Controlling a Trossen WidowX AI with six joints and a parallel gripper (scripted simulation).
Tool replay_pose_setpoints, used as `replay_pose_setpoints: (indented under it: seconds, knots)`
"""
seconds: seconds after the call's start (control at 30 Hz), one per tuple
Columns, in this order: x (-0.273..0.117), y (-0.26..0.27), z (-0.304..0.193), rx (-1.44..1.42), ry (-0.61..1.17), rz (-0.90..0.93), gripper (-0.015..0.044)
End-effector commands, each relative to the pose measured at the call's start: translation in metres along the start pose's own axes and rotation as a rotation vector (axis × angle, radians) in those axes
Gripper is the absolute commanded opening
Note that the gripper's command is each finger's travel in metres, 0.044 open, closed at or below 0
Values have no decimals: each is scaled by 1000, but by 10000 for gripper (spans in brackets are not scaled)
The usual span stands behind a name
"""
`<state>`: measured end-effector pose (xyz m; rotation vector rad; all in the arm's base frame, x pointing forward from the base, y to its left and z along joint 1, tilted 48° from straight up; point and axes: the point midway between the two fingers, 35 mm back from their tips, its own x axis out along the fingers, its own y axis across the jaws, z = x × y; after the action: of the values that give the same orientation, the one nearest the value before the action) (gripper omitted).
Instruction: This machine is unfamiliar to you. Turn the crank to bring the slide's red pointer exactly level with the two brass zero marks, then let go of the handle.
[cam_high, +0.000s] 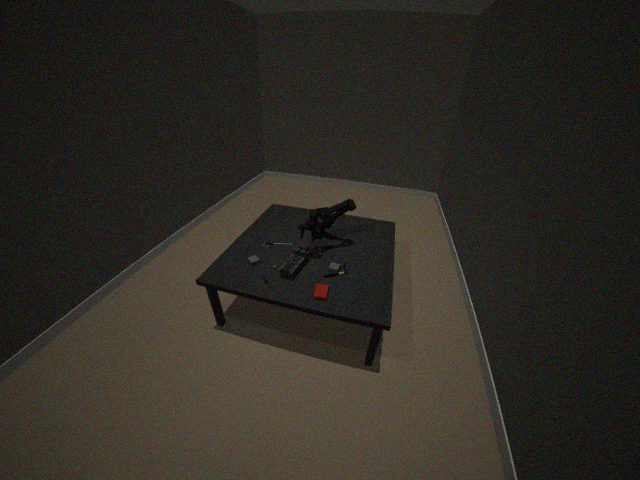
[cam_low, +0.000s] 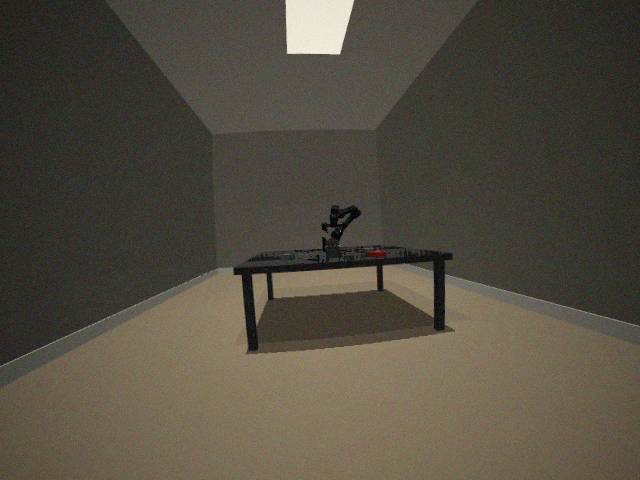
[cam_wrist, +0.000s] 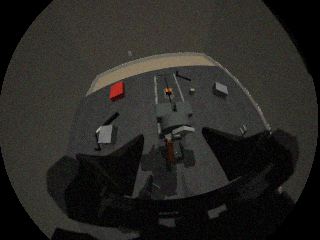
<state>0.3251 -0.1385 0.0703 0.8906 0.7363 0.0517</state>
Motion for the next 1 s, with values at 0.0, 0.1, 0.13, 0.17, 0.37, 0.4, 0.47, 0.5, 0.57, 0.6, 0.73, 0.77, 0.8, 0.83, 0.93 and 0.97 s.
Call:
replay_pose_setpoints:
  seconds: [0.0,0.1,0.13,0.17,0.37,0.4,0.47,0.5,0.57,0.6,0.73,0.77,0.8,0.83,0.93,0.97]
  knots:
    - [13,0,-14,4,3,-3,440]
    - [21,0,-24,5,2,-1,440]
    - [24,1,-27,5,1,-1,440]
    - [26,1,-30,5,1,0,440]
    - [34,3,-42,7,-1,4,440]
    - [35,3,-42,7,-1,4,440]
    - [36,3,-44,7,-1,3,440]
    - [38,2,-45,7,-1,3,440]
    - [40,2,-47,6,0,3,440]
    - [42,2,-48,6,0,3,440]
    - [47,2,-52,6,0,2,440]
    - [48,2,-53,6,0,2,440]
    - [49,2,-54,6,0,2,440]
    - [50,2,-55,6,1,2,440]
    - [54,2,-58,6,1,2,440]
    - [55,2,-60,6,1,2,440]
